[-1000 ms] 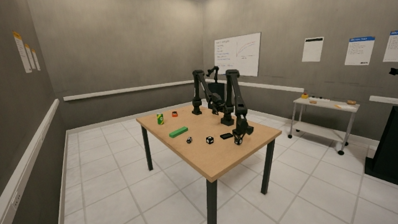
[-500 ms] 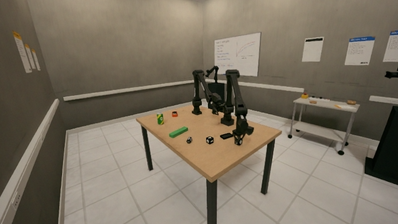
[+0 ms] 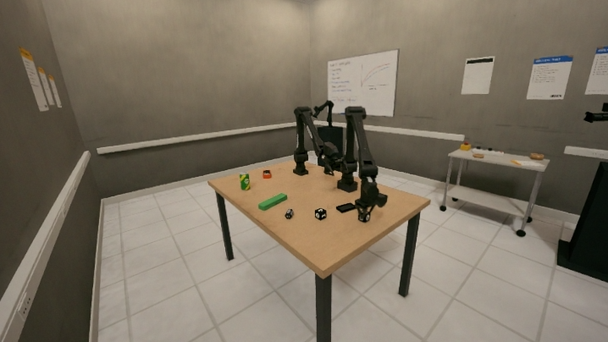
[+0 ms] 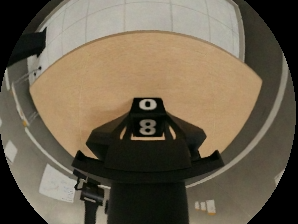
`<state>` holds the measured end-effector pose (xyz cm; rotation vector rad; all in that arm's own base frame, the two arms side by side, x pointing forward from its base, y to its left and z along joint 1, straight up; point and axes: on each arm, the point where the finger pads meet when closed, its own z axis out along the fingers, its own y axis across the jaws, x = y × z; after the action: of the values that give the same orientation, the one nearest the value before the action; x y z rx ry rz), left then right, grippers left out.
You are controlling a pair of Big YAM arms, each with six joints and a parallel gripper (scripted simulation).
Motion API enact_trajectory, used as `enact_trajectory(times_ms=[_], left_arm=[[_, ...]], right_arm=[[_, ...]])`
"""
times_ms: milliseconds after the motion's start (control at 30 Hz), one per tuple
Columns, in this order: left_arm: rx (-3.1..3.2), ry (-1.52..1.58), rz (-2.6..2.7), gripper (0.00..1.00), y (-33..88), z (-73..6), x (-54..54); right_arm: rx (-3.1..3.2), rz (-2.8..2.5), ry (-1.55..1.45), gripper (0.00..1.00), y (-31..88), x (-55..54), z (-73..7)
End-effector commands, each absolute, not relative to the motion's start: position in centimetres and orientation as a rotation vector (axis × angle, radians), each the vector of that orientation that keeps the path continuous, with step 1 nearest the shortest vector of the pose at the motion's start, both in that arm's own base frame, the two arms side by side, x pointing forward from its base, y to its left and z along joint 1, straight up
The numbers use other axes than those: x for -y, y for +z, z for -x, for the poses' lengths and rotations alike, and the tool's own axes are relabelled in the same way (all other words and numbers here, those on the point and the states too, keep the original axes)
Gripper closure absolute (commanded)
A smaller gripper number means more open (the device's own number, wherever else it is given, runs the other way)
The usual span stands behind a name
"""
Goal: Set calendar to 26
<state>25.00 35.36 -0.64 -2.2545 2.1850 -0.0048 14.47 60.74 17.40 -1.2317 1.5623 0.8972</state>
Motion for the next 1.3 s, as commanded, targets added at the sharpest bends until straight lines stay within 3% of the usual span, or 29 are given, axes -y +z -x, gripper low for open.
enact_trajectory(times_ms=[0, 500, 533, 600, 633, 667, 700, 1267], left_arm=[[-2.174, -0.001, 2.266, 0.60, -1.6, -25.1, -35.7], [-2.162, 0.003, 2.254, 0.60, -0.2, -25.5, -36.3], [-2.162, 0.003, 2.254, 0.48, -0.2, -25.5, -36.3], [-2.162, 0.003, 2.254, 0.48, -0.2, -25.5, -36.3], [-2.162, 0.003, 2.254, 0.44, -0.2, -25.5, -36.3], [-2.140, 0.008, 2.268, 0.33, 0.0, -25.4, -36.6], [-2.138, 0.010, 2.252, 0.31, 0.6, -25.3, -37.0], [-2.129, 0.019, 2.214, 0.31, 3.0, -25.4, -37.9]], right_arm=[[-1.529, 1.203, 0.915, 0.00, 19.2, -62.1, -15.0], [-1.529, 1.203, 0.915, 0.00, 19.2, -62.1, -15.0], [-1.529, 1.203, 0.915, 0.00, 19.2, -62.1, -15.0], [-1.529, 1.203, 0.915, 0.00, 19.2, -62.1, -15.0], [-1.529, 1.203, 0.915, 0.00, 19.2, -62.1, -15.0], [-1.529, 1.203, 0.915, 0.00, 19.2, -62.1, -15.0], [-1.529, 1.203, 0.915, 0.00, 19.2, -62.1, -15.0], [-1.529, 1.203, 0.915, 0.00, 19.2, -62.1, -15.0]])
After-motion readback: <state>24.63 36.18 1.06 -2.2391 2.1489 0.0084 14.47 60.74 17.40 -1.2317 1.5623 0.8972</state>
